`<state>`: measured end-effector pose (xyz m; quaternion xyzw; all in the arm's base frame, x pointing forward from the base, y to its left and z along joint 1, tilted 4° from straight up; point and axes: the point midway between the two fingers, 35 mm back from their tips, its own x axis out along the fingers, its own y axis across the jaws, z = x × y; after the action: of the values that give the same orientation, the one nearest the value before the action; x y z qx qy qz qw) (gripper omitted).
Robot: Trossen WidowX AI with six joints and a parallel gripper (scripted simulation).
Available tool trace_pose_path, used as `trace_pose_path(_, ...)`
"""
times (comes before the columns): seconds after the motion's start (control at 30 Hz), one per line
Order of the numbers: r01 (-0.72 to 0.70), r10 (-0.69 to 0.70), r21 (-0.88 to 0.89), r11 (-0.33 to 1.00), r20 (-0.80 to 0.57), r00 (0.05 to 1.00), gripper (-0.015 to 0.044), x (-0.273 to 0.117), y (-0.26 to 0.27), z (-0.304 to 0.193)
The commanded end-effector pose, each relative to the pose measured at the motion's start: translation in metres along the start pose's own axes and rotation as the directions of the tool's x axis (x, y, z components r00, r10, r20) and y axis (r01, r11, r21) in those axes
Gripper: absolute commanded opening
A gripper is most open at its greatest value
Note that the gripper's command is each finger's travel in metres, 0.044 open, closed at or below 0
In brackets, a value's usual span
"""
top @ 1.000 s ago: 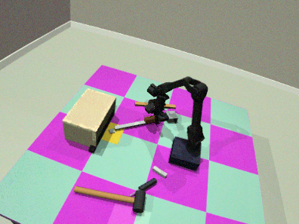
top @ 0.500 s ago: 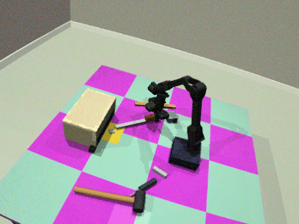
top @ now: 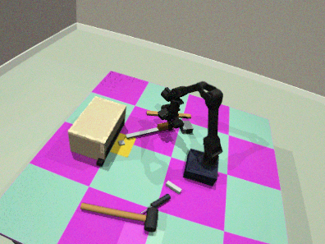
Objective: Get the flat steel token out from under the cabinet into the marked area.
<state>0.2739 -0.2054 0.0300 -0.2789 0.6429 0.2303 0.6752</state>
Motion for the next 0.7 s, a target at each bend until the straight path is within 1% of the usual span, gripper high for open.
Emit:
trace_pose_path(0.0,0.011,-0.011,-0.009,1.000,0.018,1.000,0.0000,-0.004,-0.007,0.001)
trace_pose_path(0.23,0.011,-0.011,-0.012,1.000,0.018,1.000,0.0000,-0.004,-0.011,0.000)
trace_pose_path(0.67,0.011,-0.011,-0.012,1.000,0.019,1.000,0.0000,-0.005,-0.012,0.017)
